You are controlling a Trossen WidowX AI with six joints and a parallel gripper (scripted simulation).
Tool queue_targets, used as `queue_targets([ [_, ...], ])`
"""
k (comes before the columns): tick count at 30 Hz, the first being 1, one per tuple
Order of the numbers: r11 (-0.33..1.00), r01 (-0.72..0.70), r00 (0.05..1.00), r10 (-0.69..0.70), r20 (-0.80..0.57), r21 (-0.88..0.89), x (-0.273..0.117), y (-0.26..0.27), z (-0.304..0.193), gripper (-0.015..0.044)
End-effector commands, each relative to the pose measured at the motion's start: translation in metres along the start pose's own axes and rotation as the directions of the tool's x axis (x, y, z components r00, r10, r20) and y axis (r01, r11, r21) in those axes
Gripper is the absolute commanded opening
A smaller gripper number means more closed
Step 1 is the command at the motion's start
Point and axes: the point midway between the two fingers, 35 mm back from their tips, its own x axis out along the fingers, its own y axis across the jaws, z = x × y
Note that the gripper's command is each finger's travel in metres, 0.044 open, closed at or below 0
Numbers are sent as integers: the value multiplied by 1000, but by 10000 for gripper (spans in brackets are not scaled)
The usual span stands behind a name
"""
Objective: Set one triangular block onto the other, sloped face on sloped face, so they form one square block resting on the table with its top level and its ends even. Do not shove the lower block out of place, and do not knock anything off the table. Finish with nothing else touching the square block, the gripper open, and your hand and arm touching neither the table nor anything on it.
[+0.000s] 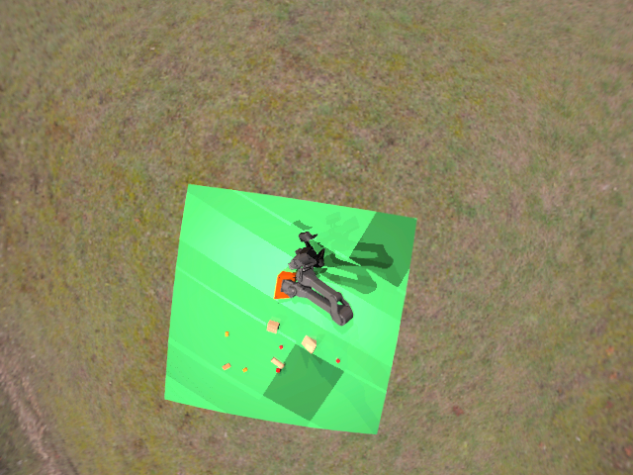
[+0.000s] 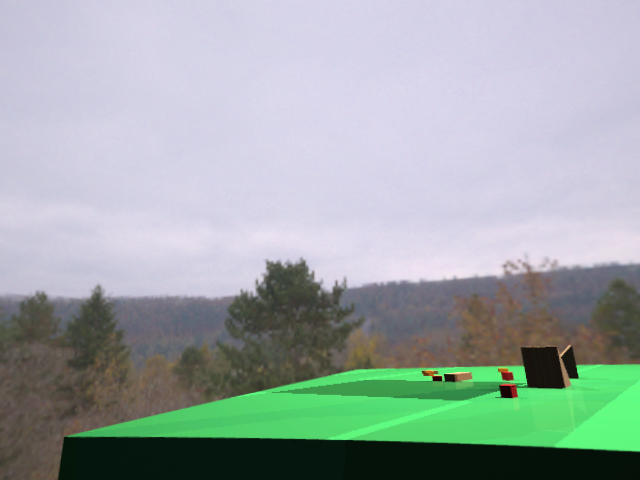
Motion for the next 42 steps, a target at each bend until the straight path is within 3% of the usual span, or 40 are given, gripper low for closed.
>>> queue_targets([
  [1, 1000, 5, 1000, -5, 0, 0, 0, -1, 0, 426],
  [9, 966, 259, 966, -259, 23, -7, -30, -56, -5, 440],
  [13, 904, 427, 903, -427, 40, 19, -63, -96, -11, 440],
  [19, 727, 683, 721, -686, 98, 66, -143, -150, -14, 440],
  [25, 490, 863, 463, -865, 194, 123, -242, -175, -7, 440],
  [33, 199, 952, 112, -933, 342, 231, -371, -154, 4, 440],
  [42, -21, 962, -161, -849, 504, 272, -471, -86, 23, 440],
])
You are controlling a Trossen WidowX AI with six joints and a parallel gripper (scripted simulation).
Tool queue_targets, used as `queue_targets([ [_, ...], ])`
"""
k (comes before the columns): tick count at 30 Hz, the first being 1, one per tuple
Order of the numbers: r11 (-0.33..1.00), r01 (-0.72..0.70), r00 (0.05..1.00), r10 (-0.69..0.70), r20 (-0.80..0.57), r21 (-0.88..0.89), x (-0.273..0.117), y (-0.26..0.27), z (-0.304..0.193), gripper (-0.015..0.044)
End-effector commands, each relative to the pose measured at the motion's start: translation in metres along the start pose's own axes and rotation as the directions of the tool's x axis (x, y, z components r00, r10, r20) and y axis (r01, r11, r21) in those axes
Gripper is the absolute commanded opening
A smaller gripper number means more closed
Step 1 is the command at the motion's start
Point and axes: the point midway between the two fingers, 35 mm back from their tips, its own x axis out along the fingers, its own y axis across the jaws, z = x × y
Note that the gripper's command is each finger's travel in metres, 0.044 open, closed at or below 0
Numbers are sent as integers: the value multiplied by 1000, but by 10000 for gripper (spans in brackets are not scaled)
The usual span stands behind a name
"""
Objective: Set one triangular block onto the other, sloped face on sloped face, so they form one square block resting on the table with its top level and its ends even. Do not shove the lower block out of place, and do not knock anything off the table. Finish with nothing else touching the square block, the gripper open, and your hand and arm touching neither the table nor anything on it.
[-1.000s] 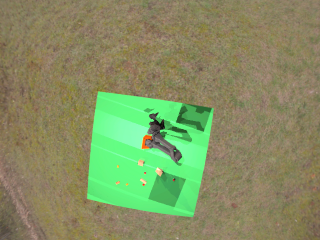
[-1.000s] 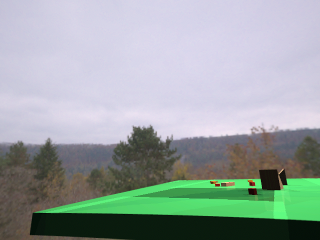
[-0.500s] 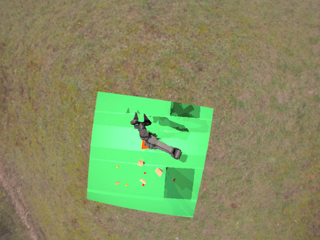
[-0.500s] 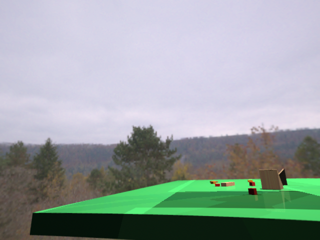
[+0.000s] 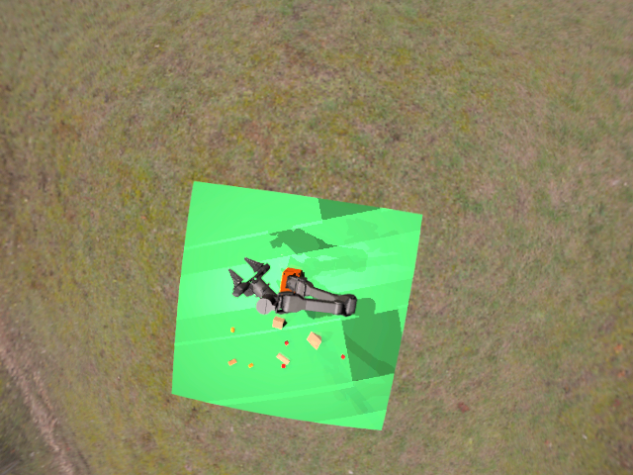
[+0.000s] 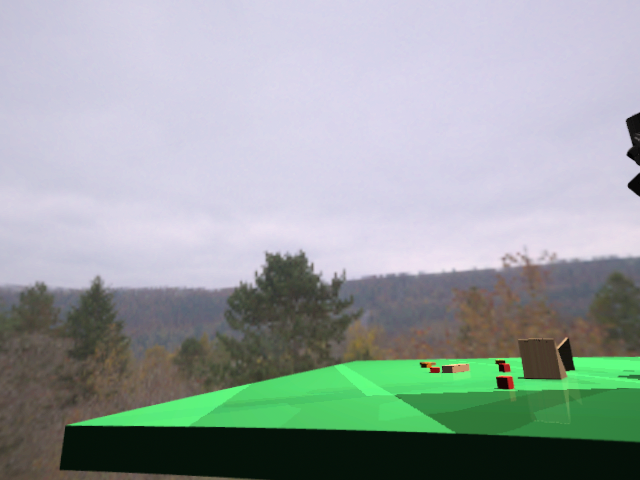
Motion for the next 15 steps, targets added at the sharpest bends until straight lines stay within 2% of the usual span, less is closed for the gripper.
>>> queue_targets([
  [1, 991, 128, 979, -118, 167, -47, -39, -44, 48, 440],
  [9, 958, 271, 876, -203, 437, -97, -122, -92, 132, 440],
  [15, 935, 336, 767, -200, 609, -116, -199, -102, 191, 440],
])
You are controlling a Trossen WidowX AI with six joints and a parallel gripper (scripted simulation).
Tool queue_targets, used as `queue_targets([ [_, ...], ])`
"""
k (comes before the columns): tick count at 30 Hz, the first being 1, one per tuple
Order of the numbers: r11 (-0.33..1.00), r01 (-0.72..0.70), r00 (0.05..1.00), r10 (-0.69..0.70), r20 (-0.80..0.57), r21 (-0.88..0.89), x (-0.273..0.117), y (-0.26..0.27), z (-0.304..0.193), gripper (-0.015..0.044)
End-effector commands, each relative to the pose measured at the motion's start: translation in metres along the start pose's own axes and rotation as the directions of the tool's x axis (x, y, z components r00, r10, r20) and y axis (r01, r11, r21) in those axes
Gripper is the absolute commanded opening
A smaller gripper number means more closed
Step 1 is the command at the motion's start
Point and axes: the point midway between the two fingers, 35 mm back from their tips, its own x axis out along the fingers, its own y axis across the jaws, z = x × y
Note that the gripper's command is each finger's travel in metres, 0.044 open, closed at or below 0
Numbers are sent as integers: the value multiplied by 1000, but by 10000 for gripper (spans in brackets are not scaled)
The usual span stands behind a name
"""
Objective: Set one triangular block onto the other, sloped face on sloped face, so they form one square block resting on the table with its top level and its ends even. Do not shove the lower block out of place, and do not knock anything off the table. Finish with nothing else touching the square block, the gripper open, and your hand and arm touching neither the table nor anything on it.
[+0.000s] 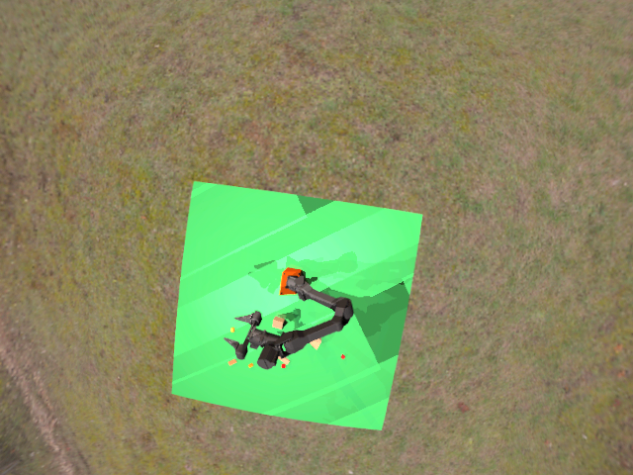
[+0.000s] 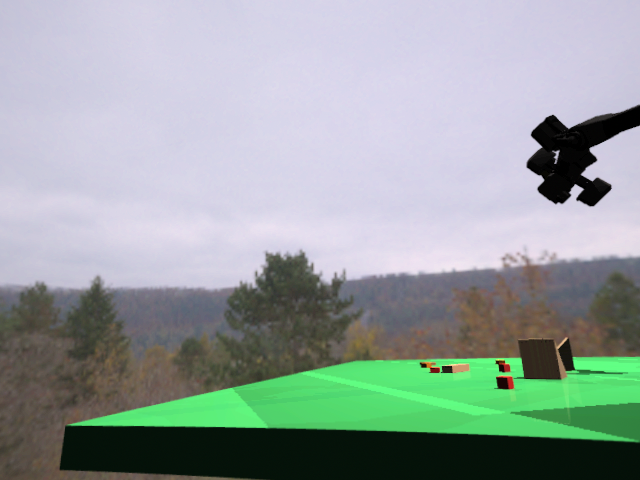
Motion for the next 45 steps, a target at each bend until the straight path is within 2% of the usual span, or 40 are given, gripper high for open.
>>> queue_targets([
  [1, 999, 29, 987, -23, 156, -40, -28, -25, 65, 440],
  [7, 991, 51, 944, -7, 331, -124, -75, -36, 147, 440],
  [13, 971, 63, 882, 53, 469, -229, -131, -27, 221, 440],
  [18, 949, 14, 820, 169, 547, -314, -182, -2, 276, 440],
  [24, 901, -57, 747, 325, 580, -431, -246, 44, 325, 440],
  [30, 822, -138, 685, 482, 546, -553, -311, 105, 355, 440],
  [36, 723, -218, 643, 612, 461, -655, -367, 170, 364, 440],
  [45, 717, -223, 642, 618, 454, -661, -369, 174, 365, 440],
])
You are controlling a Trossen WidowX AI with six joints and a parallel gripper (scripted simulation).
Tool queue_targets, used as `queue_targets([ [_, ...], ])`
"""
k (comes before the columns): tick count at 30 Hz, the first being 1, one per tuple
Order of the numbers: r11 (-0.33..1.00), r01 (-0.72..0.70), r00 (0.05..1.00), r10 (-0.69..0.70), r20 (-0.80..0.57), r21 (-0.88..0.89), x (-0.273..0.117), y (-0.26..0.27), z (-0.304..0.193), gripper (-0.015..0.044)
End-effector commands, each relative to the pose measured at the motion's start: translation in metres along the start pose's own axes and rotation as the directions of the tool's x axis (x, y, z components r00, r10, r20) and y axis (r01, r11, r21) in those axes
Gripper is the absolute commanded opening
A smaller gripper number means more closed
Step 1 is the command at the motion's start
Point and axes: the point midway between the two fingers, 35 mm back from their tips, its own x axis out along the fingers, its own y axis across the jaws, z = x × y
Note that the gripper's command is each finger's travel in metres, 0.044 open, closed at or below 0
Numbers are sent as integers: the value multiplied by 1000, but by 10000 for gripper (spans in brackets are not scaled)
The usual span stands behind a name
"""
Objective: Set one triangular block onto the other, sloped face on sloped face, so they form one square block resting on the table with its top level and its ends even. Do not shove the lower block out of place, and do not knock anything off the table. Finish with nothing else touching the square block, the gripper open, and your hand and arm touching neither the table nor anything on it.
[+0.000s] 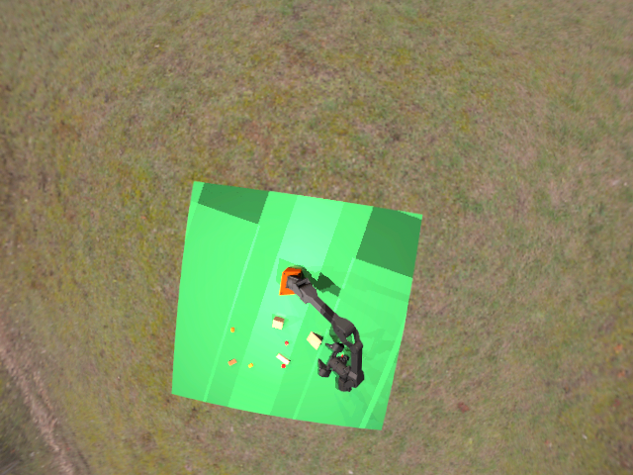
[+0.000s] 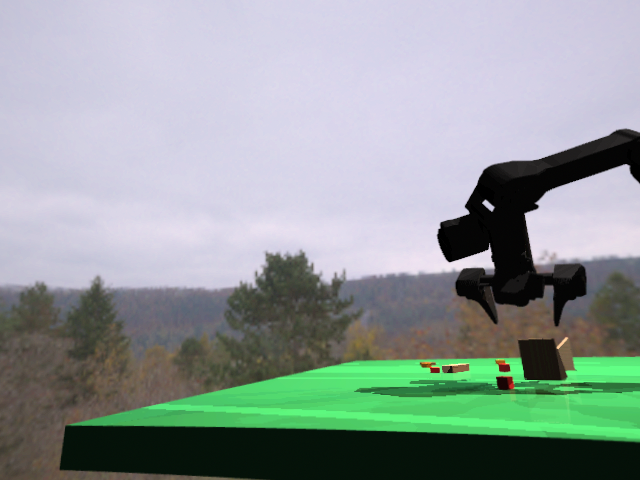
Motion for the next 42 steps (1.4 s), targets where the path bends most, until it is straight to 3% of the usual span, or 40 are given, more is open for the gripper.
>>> queue_targets([
  [1, 1000, -16, 1000, 16, 0, 6, 3, 3, 4, 440],
  [42, 997, -74, 996, 73, -56, -19, 69, 8, 8, 440],
])
